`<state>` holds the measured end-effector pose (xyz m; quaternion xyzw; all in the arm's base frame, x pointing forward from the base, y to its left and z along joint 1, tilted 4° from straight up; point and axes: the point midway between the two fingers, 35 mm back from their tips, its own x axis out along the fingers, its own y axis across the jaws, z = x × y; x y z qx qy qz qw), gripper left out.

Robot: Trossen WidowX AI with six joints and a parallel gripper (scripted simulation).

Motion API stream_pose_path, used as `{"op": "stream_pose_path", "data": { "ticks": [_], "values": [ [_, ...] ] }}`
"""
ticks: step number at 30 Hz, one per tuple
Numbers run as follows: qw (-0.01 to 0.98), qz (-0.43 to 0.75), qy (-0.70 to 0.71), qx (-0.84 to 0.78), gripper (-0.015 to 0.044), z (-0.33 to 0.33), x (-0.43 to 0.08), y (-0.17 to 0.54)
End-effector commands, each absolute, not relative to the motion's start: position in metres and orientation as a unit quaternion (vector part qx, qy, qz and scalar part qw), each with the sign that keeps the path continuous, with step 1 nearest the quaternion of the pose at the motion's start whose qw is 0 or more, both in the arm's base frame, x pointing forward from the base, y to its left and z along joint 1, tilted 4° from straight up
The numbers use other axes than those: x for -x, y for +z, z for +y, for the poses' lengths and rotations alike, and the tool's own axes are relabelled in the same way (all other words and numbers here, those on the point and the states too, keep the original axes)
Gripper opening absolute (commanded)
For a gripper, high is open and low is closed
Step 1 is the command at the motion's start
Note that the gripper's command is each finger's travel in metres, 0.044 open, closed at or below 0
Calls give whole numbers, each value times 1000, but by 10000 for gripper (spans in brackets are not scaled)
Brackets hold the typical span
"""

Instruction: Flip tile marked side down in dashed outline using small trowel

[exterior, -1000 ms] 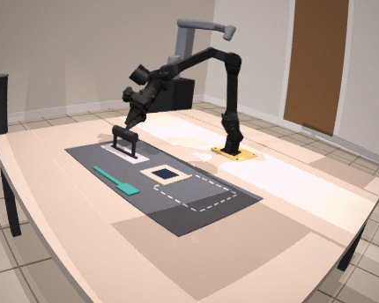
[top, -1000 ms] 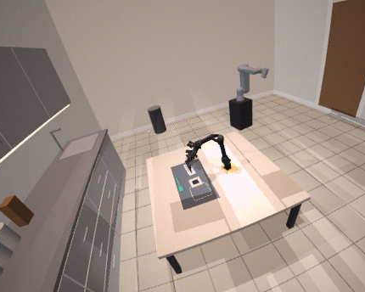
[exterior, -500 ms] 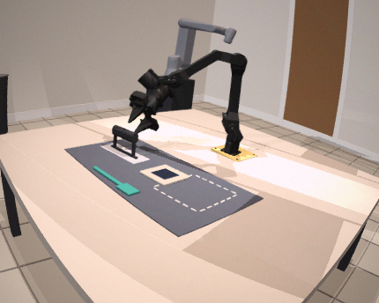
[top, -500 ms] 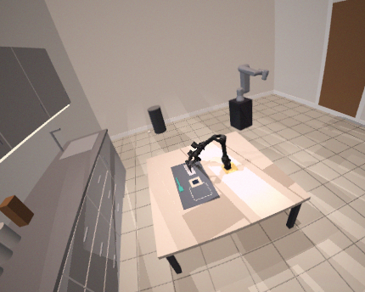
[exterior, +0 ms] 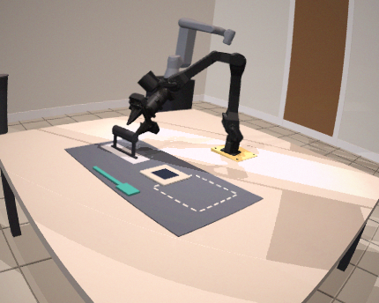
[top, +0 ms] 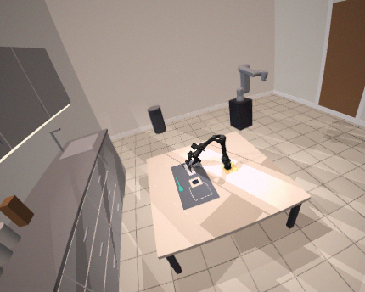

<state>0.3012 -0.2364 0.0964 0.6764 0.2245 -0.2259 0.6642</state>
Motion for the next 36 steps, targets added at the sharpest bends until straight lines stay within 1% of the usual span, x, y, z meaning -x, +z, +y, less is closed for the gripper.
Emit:
{"op": "stream_pose_path", "data": {
  "ticks": [1,30,36],
  "values": [
    [659,224,-232,-680,300,-237,-305,91],
    [638,206,-256,-696,300,-235,-340,63],
    [638,206,-256,-696,142,-235,-340,63]
  ]
}}
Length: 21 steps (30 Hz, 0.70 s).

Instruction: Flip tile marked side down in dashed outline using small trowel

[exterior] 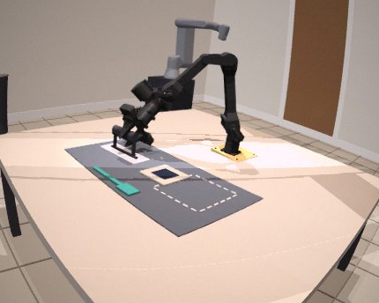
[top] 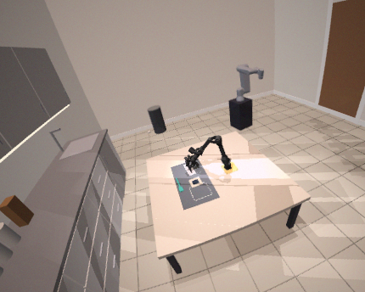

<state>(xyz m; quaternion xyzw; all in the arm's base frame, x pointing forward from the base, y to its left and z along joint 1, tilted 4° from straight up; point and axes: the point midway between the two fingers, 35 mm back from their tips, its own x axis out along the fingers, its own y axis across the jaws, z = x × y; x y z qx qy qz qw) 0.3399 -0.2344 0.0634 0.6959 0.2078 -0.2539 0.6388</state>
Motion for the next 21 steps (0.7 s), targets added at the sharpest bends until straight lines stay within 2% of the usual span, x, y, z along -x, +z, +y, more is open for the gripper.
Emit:
{"op": "stream_pose_path", "data": {
  "ticks": [1,21],
  "values": [
    [638,206,-256,-696,136,-235,-340,63],
    [638,206,-256,-696,3,-235,-340,63]
  ]
}}
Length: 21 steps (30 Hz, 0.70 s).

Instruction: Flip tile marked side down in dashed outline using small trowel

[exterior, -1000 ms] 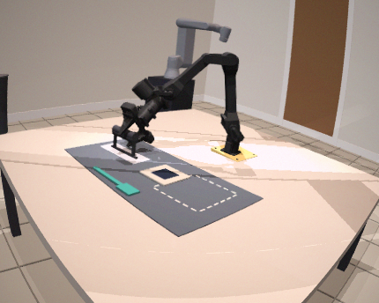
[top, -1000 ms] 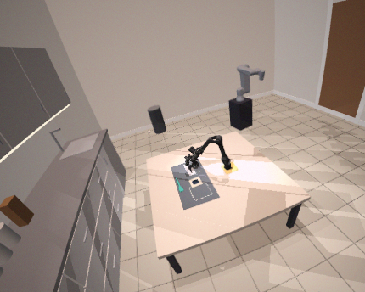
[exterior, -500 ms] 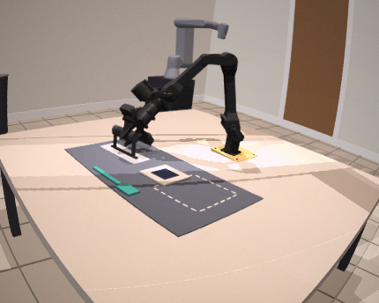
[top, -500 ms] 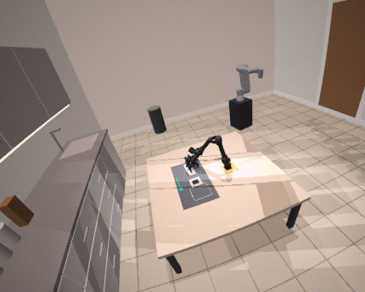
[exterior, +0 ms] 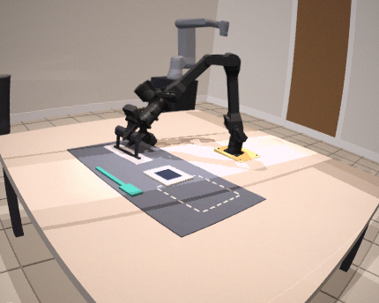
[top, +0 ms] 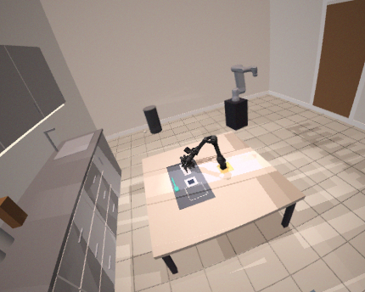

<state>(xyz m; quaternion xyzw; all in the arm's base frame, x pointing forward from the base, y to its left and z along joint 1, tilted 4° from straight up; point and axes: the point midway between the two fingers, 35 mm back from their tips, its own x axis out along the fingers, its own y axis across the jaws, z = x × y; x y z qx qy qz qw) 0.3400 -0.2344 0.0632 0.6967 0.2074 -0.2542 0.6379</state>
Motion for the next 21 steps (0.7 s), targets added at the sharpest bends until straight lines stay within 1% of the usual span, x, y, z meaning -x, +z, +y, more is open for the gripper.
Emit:
{"op": "stream_pose_path", "data": {
  "ticks": [1,9,15,21],
  "values": [
    [638,206,-256,-696,0,-235,-340,65],
    [638,207,-254,-697,0,-238,-338,122],
    [640,207,-256,-695,0,-234,-340,123],
    [654,197,-273,-678,0,-201,-350,118]
  ]
}}
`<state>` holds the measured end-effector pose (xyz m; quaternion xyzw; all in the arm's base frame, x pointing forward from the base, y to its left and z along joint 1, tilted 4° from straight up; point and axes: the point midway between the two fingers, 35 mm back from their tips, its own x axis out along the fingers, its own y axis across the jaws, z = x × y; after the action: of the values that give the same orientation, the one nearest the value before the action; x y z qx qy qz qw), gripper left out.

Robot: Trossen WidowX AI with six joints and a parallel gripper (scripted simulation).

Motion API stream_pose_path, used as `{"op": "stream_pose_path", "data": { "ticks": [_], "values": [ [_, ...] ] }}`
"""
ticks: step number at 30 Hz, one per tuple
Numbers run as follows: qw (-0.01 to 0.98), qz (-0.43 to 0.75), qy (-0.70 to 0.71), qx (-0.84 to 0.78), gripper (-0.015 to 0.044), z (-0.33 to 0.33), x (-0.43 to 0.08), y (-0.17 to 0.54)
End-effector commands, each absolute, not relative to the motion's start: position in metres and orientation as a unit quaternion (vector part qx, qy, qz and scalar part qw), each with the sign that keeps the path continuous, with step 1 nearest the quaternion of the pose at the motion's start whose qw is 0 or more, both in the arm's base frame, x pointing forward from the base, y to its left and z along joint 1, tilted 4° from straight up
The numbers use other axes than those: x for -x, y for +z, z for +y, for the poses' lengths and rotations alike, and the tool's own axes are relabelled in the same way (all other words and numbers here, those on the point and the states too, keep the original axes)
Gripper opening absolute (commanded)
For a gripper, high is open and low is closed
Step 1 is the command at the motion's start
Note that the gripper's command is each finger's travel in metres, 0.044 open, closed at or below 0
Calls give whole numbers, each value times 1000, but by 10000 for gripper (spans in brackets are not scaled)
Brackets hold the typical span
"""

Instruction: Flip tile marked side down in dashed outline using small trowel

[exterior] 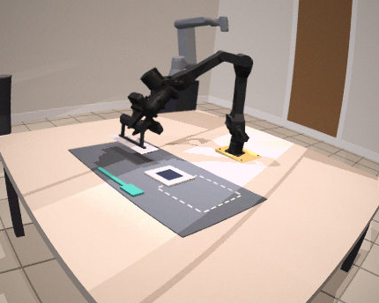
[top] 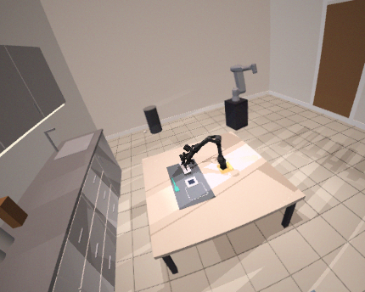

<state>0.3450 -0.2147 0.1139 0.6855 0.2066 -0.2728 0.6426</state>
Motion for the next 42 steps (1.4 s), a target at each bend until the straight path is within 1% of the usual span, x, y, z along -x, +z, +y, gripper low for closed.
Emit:
{"op": "stream_pose_path", "data": {
  "ticks": [1,6,42],
  "values": [
    [656,195,-275,-675,0,-195,-352,117],
    [664,184,-281,-668,0,-176,-355,116],
    [664,185,-281,-668,0,-169,-358,76]
  ]
}}
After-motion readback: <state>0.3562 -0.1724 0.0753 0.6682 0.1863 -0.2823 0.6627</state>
